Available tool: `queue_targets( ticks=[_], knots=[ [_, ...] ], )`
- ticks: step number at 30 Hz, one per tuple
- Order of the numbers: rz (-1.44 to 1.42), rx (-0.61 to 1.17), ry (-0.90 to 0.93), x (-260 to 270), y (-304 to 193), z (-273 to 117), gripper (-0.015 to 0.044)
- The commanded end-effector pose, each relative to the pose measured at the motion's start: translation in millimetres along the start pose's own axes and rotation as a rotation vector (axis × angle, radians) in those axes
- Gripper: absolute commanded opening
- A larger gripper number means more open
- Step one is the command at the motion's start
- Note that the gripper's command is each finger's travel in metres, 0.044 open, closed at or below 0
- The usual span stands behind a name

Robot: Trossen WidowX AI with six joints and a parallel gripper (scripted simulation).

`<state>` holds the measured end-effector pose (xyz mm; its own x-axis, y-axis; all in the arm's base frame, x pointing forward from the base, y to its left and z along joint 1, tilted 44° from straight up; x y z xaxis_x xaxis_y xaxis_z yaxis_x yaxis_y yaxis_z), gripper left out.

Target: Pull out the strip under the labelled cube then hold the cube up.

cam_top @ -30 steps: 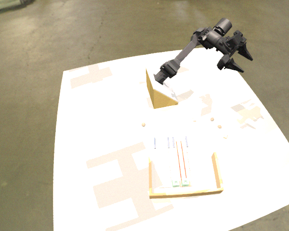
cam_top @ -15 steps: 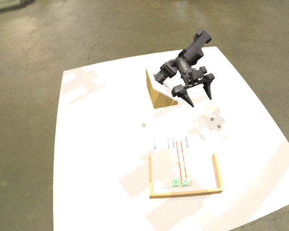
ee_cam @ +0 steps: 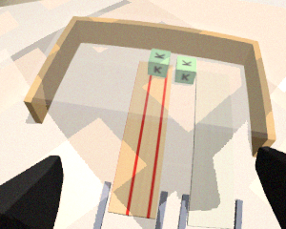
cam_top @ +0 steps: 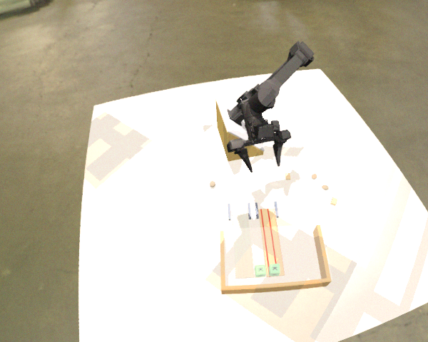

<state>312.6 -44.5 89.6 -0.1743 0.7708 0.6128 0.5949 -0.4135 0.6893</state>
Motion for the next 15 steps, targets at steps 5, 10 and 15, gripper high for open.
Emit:
queue_targets(
  ticks=[5, 10, 15],
  knots=[
    [0.002, 0.009, -0.008, -2.0, -4.9, 0.0, 0.0400],
    [0.002, 0.009, -0.008, -2.0, -4.9, 0.0, 0.0400],
    [0.012, 0.036, -0.008, -3.3, -3.5, 5.7, 0.0321]
  ],
)
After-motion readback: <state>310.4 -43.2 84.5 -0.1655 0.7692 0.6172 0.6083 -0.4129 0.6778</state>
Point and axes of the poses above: the point midway between the two fingers, 35 mm back from their tips, its own z axis out along the fingers, its own x axis across the jaws, y = z × x, the point moved 1 cm from there along -z, back along the fingers, and after that the axes turned 7 degrees about -z, right-handed, at the moved point
